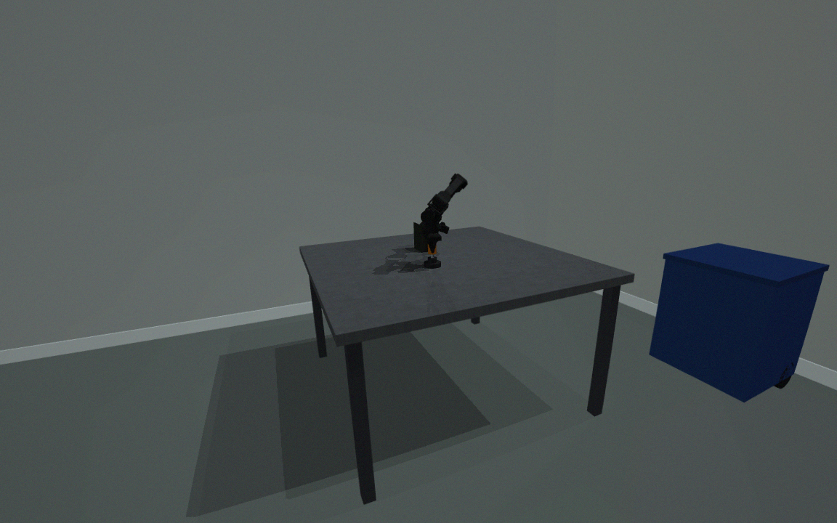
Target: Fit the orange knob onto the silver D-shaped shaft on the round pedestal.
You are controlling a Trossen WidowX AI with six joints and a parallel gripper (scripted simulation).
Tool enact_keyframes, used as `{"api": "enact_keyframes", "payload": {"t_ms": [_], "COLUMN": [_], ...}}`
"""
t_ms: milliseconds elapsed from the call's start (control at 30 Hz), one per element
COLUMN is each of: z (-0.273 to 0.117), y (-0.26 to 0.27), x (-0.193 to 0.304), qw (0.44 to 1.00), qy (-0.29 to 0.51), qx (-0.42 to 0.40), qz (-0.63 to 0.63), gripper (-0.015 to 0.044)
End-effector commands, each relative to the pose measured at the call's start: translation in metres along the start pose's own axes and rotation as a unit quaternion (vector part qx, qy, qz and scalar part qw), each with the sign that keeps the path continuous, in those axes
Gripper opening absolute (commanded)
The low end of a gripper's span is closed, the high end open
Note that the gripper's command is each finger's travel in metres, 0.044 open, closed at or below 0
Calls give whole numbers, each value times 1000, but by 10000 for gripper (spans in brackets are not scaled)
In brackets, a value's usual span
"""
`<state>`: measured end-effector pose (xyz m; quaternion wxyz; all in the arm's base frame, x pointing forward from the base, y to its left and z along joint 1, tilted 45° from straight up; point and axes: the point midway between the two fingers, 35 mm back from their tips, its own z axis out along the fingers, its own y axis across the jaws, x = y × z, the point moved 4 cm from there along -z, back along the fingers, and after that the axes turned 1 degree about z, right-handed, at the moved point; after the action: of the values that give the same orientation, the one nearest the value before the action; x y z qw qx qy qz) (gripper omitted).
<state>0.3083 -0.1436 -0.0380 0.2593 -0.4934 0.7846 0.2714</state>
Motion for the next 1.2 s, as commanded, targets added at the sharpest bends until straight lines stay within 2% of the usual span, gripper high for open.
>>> {"api": "enact_keyframes", "payload": {"t_ms": [0,733,967,1167], "z": [0,-2,-2,0], "y": [-1,2,0,-2], "x": [1,-1,-1,1], "qw": [1000,1000,994,993], "qy": [0,0,0,0], "qx": [2,2,2,2], "qz": [-13,-13,-113,-118], "gripper": [0,0,0,0]}}
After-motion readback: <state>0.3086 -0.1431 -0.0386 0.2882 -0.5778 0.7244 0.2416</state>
